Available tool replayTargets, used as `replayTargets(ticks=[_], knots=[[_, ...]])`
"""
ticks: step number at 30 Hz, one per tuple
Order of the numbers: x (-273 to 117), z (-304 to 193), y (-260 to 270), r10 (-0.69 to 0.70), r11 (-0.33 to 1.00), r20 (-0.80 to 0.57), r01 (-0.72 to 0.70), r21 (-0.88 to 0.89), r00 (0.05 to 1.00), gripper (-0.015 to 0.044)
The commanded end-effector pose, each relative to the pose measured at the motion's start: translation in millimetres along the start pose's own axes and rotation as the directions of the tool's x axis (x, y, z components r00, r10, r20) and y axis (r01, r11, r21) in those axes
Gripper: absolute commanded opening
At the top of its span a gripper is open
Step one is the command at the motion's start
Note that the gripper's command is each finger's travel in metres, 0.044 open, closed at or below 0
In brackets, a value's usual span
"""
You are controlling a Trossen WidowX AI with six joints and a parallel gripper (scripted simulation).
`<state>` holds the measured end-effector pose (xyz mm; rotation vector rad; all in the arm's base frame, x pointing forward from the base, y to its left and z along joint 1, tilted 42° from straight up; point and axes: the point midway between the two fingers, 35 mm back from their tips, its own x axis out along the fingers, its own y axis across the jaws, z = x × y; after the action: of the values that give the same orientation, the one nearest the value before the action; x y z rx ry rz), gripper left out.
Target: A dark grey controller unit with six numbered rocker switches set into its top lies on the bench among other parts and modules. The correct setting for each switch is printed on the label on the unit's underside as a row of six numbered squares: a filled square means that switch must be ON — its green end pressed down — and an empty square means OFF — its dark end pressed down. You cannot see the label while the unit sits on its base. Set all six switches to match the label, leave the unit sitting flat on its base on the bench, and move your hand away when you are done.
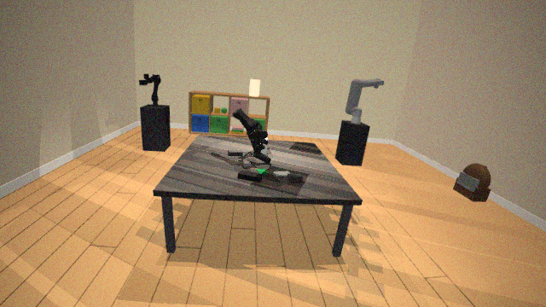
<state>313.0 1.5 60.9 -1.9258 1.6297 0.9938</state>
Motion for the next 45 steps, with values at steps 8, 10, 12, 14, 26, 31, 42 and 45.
replayTargets(ticks=[8,10,12,14,26,31,42,45], knots=[[7.4,-2.0,1.9,0.005,1.000,0.006,-0.005,-0.012,1.000,0.0338],[8.6,-3.0,1.9,0.005,1.000,0.006,-0.005,-0.012,1.000,0.0338],[9.9,-3.9,1.9,0.005,1.000,0.006,-0.005,-0.012,1.000,0.0338],[11.1,-4.8,1.9,0.005,1.000,0.006,-0.005,-0.012,1.000,0.0338],[18.9,-9.8,1.9,0.005,1.000,0.005,-0.005,-0.012,1.000,0.0338],[22.2,-11.8,1.9,0.005,1.000,0.005,-0.005,-0.012,1.000,0.0338],[29.8,-15.7,2.0,0.005,1.000,0.004,-0.005,-0.012,1.000,0.0338],[31.9,-16.7,2.0,0.005,1.000,0.004,-0.005,-0.012,1.000,0.0338]])
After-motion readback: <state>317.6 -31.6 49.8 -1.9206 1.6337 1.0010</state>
